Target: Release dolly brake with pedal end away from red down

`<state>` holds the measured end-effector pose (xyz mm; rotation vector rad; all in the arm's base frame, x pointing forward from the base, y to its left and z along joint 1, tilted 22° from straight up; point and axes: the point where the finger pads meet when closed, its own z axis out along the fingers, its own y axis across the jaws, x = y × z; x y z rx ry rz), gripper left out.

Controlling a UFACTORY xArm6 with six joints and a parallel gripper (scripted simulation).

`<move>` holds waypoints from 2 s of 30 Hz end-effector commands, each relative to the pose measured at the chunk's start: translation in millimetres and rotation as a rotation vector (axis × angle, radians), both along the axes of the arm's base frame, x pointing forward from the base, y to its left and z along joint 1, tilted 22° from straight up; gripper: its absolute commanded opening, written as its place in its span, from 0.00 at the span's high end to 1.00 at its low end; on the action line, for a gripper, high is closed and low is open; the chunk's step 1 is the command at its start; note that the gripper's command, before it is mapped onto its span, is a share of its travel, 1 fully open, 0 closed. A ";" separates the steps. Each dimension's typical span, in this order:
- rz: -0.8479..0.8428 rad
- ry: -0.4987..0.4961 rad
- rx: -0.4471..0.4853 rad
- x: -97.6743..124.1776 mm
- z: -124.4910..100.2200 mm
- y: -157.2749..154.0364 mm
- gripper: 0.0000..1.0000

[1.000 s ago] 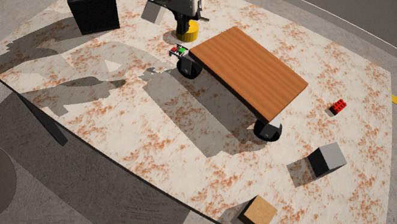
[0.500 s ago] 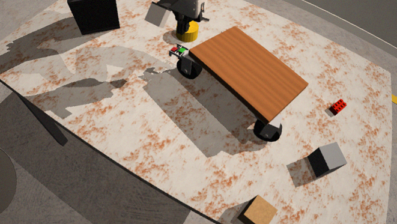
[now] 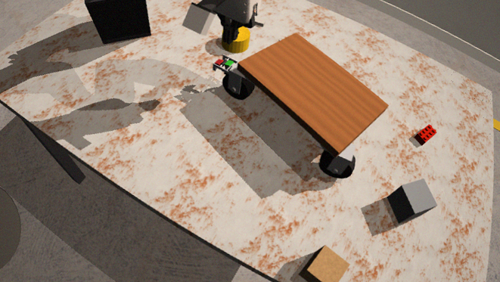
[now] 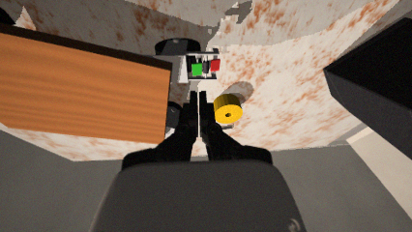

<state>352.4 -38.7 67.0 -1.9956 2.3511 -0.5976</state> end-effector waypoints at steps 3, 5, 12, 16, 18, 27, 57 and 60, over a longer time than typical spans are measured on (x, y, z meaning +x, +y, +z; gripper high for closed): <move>0.000 -0.003 0.000 1.6 -1.3 -0.5 1.00; 0.000 -0.003 -0.001 2.0 -2.9 -1.0 1.00; 0.000 -0.003 -0.001 3.5 -8.8 -2.7 1.00; 0.000 -0.003 -0.001 5.2 -15.2 -4.5 1.00; 0.000 -0.003 -0.001 6.1 -18.7 -5.6 1.00; 0.000 -0.003 -0.001 9.6 -31.9 -9.4 1.00; 0.000 -0.003 -0.001 17.6 -62.4 -18.3 1.00; 0.000 -0.003 -0.001 17.6 -62.4 -18.3 1.00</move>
